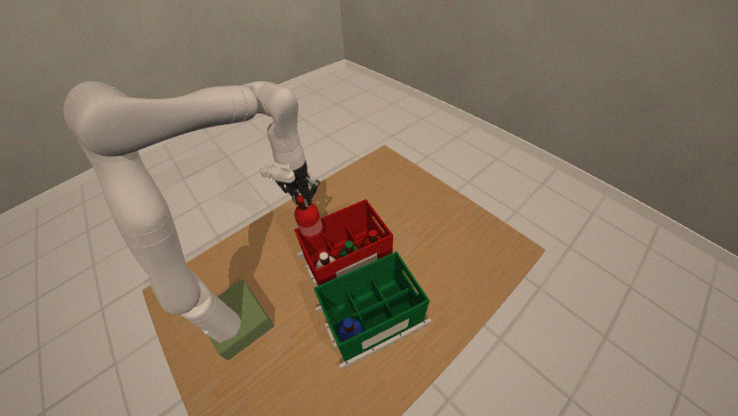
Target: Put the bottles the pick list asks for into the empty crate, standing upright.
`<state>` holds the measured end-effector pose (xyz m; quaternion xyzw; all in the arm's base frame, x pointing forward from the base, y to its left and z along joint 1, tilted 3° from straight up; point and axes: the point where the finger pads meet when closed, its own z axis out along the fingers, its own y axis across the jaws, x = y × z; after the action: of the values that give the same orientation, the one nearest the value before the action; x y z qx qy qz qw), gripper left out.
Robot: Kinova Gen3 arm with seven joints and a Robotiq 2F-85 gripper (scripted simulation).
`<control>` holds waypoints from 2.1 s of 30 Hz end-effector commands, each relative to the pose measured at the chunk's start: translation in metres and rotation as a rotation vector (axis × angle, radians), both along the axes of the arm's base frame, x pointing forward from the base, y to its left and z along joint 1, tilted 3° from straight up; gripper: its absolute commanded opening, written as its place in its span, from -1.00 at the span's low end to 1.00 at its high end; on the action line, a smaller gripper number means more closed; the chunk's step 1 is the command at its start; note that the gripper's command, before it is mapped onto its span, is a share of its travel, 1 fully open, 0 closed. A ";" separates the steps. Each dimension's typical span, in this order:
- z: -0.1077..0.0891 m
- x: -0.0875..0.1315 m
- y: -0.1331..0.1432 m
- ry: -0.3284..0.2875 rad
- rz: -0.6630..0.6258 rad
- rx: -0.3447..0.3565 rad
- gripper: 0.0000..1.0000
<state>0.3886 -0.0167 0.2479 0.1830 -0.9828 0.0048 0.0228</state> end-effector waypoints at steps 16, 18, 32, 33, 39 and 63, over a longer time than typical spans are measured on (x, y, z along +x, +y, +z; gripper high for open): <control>0.001 0.000 0.001 -0.002 0.000 0.000 -0.80; 0.001 0.000 0.001 -0.002 0.000 0.000 -0.80; 0.001 0.000 0.001 -0.002 0.000 0.000 -0.80; 0.001 -0.001 0.001 -0.002 0.000 0.000 -0.80; 0.001 0.000 0.001 -0.002 0.000 0.000 -0.80; -0.012 -0.001 0.001 -0.002 0.000 0.000 -0.80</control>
<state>0.3871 -0.0161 0.2367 0.1830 -0.9828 0.0049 0.0228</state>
